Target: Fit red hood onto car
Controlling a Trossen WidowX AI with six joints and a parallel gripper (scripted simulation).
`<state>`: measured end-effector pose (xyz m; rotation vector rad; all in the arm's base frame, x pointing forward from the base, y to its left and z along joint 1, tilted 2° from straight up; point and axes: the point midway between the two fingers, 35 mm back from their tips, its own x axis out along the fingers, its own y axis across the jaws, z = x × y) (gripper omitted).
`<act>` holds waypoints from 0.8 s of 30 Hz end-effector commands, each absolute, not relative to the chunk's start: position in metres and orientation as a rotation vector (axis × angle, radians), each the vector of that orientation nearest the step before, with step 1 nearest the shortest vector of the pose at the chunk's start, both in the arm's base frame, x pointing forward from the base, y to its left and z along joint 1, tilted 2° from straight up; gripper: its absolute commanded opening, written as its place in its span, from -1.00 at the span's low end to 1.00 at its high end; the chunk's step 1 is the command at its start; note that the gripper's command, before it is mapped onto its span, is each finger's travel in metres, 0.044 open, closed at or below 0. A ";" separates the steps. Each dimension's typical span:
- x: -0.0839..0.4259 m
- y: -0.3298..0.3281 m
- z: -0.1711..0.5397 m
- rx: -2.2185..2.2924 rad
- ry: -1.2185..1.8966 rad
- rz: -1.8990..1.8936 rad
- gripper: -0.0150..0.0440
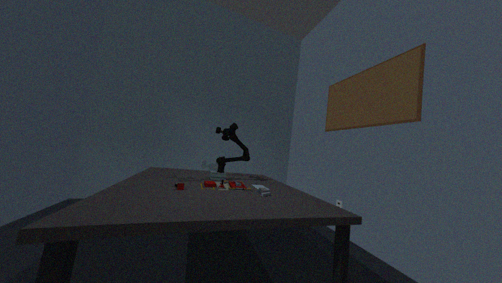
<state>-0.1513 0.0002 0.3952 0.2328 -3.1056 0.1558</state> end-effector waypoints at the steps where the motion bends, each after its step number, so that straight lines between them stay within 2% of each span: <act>1: -0.151 -0.001 0.396 0.240 -3.103 0.139 1.00; 10: -0.132 -0.082 0.412 0.571 -2.834 -0.628 1.00; 16: -0.117 -0.115 0.414 0.689 -2.635 -0.884 1.00; 24: -0.072 -0.182 0.407 0.854 -2.104 -1.349 1.00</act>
